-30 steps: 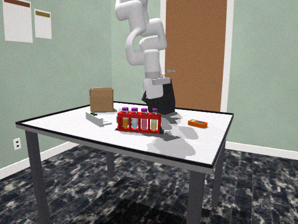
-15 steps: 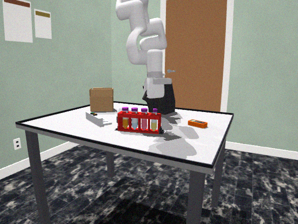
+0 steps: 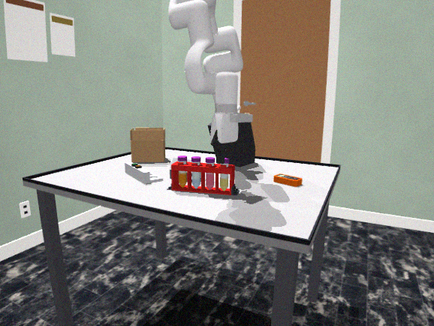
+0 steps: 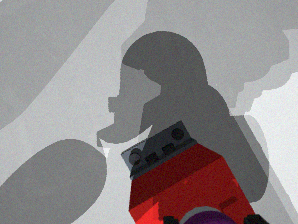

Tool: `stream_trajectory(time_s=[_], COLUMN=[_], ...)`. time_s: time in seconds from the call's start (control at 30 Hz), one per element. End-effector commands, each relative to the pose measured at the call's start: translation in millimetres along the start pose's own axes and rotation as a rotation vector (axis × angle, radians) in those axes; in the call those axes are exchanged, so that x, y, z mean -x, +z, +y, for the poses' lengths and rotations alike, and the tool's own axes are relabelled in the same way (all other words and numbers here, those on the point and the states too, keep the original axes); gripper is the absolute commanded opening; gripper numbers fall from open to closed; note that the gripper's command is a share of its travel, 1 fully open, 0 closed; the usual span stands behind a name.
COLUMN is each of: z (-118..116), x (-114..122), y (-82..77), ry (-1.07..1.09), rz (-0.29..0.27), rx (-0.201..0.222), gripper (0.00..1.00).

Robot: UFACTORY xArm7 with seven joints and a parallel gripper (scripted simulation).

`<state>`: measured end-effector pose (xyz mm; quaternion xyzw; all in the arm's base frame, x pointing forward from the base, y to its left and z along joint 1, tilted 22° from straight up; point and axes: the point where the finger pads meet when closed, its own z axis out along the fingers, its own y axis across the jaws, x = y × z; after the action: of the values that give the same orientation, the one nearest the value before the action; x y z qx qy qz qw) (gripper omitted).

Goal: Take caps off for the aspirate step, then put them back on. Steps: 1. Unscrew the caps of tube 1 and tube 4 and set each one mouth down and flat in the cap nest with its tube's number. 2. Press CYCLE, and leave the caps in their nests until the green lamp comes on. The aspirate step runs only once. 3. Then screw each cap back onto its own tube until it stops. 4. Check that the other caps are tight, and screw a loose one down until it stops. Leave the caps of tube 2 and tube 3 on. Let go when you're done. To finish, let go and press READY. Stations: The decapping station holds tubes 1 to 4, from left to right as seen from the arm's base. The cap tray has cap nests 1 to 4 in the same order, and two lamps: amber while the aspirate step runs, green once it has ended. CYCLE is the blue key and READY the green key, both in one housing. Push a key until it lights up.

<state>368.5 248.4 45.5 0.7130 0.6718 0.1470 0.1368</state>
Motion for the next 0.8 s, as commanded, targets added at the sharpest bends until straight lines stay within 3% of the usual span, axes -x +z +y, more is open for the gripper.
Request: stream_trajectory(time_s=[0.0, 0.77], z=[1.0, 1.0], x=[-1.0, -1.0], y=[-1.1, -1.6], ry=[-0.214, -1.214], rz=[0.004, 0.014], rx=[-0.019, -0.016], gripper=[0.00, 0.00])
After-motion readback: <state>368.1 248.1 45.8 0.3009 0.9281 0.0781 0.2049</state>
